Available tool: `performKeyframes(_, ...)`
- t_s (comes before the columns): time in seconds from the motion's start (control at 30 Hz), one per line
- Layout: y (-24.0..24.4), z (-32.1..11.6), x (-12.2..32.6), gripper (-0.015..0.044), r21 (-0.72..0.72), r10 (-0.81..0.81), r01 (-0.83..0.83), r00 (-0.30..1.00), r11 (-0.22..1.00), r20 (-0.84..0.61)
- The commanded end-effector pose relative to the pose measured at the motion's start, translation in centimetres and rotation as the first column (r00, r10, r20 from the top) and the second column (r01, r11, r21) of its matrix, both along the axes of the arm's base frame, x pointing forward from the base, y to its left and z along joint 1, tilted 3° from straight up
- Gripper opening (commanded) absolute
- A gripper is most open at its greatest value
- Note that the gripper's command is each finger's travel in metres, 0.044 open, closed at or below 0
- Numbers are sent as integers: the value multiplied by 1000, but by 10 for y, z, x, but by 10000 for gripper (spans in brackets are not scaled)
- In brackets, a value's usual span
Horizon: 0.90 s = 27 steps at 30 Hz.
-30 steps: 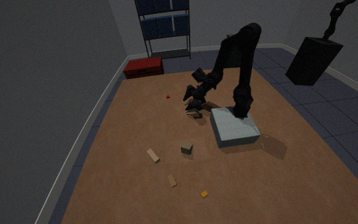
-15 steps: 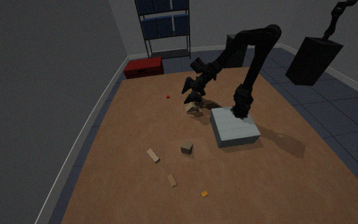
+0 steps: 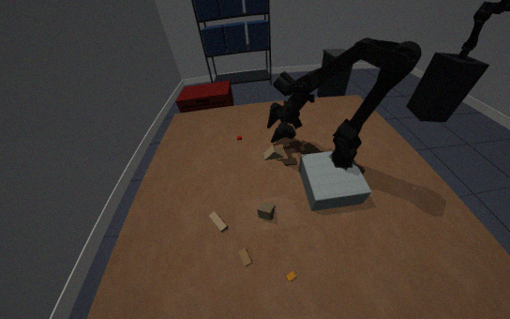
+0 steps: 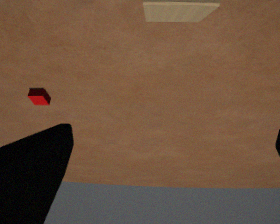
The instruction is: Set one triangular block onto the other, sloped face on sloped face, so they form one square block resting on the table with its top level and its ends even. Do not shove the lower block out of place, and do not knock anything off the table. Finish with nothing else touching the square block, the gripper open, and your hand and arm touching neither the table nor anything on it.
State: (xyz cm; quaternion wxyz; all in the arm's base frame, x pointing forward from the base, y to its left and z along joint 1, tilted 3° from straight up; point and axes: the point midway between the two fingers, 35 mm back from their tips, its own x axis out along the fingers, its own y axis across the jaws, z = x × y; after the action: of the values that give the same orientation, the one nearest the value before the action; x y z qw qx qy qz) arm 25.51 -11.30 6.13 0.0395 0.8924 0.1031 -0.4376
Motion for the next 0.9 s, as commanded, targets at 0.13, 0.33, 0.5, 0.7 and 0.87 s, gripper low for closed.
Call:
performKeyframes(0.13, -6, -13, -43, 440, -39, 18, -28, 972, 999, -234)
performKeyframes(0.33, -6, -14, -43, 440, -39, 18, -28, 972, 999, -234)
performKeyframes(0.5, -6, -31, -33, 440, -41, 24, -34, 972, 999, -235)
performKeyframes(0.7, -2, -67, -16, 440, -43, 29, -40, 972, 998, -235)
performKeyframes(0.87, 5, -96, -6, 440, -39, 21, -31, 972, 999, -232)
